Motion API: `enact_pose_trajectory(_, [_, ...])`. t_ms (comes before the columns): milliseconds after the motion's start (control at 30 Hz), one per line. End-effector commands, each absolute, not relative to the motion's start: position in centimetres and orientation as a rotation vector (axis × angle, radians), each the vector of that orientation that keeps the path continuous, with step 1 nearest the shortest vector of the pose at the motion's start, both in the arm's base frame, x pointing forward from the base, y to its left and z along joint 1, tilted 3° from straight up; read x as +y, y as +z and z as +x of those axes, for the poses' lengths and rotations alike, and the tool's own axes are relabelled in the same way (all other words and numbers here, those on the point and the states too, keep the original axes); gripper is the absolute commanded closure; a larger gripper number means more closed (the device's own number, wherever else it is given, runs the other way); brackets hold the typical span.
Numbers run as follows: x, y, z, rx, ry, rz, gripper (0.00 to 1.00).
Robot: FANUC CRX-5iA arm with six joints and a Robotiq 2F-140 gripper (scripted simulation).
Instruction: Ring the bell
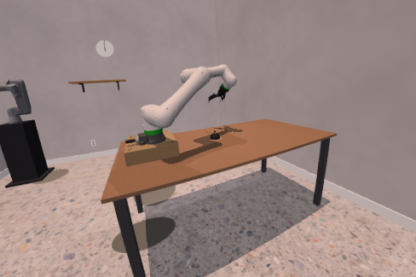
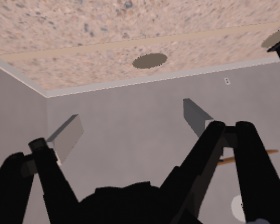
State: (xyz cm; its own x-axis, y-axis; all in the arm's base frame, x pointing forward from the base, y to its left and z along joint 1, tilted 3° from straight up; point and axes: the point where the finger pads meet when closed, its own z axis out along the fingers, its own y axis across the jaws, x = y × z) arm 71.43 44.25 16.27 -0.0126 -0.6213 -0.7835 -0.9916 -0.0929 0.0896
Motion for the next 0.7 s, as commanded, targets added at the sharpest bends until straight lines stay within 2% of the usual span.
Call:
enact_pose_trajectory(0, [44.26,16.31,71.44,1.674,0.946,-1.759,0.0])
enact_pose_trajectory(667, [43.53,15.81,71.19,1.731,0.941,-1.745,0.0])
